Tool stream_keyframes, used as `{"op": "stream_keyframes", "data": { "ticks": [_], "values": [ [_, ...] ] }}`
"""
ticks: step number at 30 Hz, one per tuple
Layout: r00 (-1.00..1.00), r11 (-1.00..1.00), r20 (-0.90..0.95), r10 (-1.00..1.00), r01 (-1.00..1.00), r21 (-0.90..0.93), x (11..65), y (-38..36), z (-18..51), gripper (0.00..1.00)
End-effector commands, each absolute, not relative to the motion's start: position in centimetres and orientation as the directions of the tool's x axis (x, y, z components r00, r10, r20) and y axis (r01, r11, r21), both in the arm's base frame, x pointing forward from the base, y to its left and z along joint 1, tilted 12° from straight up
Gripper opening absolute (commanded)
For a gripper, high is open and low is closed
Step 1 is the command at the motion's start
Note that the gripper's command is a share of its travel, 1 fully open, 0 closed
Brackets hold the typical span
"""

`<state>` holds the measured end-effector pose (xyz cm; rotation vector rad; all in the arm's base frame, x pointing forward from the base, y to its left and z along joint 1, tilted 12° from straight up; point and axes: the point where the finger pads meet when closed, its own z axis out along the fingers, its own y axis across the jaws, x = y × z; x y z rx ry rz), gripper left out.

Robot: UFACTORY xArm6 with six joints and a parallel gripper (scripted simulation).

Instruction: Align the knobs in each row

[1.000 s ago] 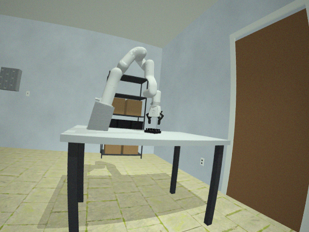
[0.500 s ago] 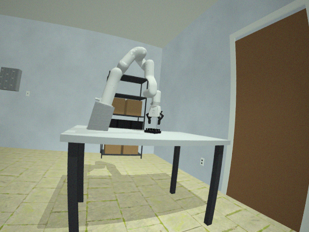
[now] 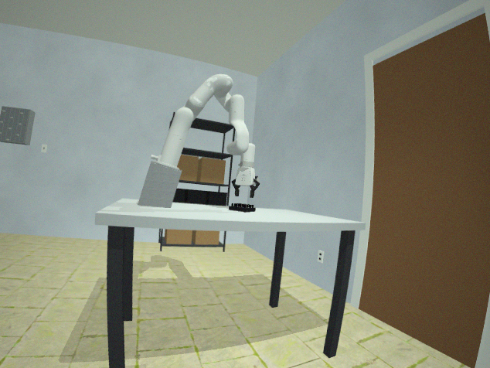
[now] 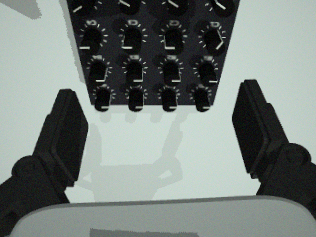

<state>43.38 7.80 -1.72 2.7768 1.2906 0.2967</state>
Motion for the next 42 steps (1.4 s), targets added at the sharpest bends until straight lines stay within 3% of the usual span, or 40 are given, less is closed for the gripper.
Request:
{"op": "stream_keyframes", "data": {
  "ticks": [1, 42],
  "values": [
    [0.629, -0.646, 0.149, 0.763, 0.750, 0.142, 43.5, 7.8, -1.6, 1.00],
    [0.630, -0.647, 0.147, 0.763, 0.749, 0.144, 40.6, 4.9, -2.3, 1.00]
  ]
}}
